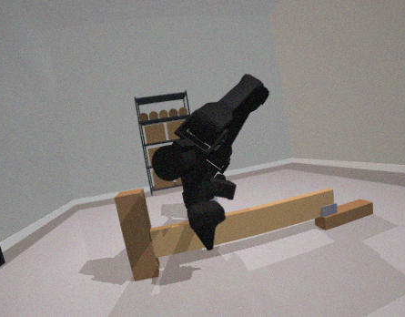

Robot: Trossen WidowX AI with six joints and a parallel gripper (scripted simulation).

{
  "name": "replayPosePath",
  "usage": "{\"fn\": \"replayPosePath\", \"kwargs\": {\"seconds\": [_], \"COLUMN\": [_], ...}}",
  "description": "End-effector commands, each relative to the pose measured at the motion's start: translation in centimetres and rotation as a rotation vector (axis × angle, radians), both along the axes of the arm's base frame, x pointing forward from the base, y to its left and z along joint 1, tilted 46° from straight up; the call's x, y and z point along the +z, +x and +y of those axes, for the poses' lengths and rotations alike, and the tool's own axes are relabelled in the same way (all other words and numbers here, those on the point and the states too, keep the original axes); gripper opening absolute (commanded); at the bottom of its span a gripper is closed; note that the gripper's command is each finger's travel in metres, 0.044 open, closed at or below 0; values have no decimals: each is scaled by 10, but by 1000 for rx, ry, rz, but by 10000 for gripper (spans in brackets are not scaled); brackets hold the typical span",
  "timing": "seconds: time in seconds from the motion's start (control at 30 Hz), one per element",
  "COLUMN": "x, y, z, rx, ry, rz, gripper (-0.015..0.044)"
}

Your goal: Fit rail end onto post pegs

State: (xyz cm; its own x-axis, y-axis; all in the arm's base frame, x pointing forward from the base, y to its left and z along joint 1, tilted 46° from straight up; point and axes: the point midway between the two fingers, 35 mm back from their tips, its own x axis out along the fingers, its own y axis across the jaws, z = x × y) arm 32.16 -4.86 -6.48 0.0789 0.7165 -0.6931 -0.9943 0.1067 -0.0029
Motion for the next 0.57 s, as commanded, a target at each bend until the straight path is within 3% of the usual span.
{"fn": "replayPosePath", "kwargs": {"seconds": [0.0, 0.1, 0.53], "x": [20, 42, 42], "y": [1, 0, 0], "z": [-1, -1, -1], "rx": [-4, -8, -8], "ry": [-5, -8, -8], "rz": [-6, -7, -7], "gripper": [440, 440, 440]}}
